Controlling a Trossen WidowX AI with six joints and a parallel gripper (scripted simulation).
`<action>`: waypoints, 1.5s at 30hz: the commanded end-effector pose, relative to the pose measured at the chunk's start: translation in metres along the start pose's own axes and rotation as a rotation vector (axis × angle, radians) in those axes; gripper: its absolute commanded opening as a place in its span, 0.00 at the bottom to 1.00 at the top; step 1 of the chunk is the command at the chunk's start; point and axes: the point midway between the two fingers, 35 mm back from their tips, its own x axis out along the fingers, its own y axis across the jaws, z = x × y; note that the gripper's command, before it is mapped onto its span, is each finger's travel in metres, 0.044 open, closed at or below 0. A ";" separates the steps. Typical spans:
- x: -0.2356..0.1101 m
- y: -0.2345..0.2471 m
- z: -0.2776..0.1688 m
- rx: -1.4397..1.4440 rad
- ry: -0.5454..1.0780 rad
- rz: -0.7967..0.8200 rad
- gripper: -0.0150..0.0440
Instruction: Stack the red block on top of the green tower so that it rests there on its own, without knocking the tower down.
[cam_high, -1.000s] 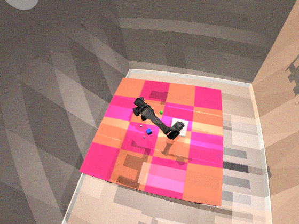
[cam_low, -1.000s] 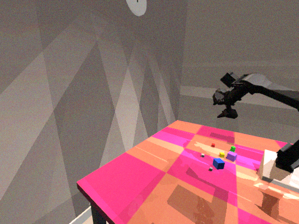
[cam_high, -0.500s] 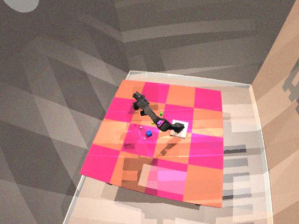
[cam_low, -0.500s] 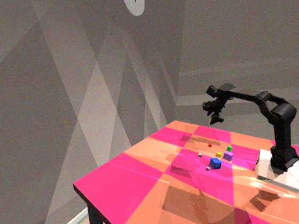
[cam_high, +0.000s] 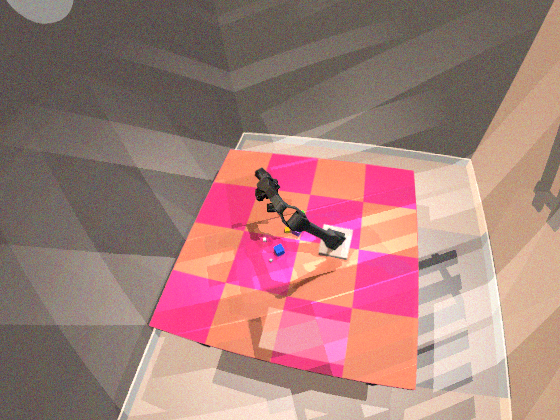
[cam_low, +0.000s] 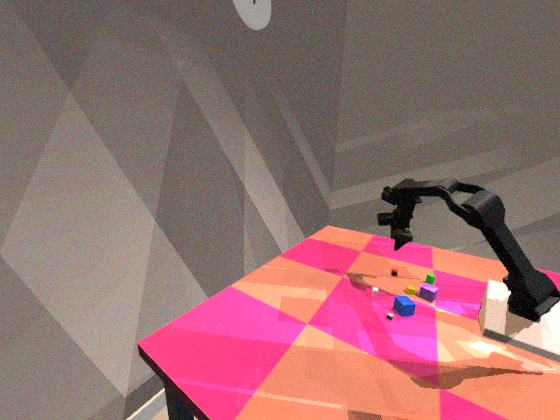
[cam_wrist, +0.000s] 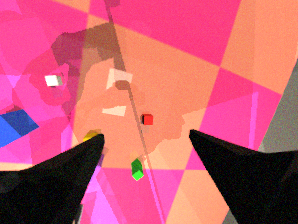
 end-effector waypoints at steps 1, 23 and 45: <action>0.036 -0.011 -0.015 0.043 0.037 0.080 1.00; 0.111 -0.017 -0.032 0.099 0.080 0.171 1.00; 0.133 -0.013 -0.035 0.099 0.079 0.172 1.00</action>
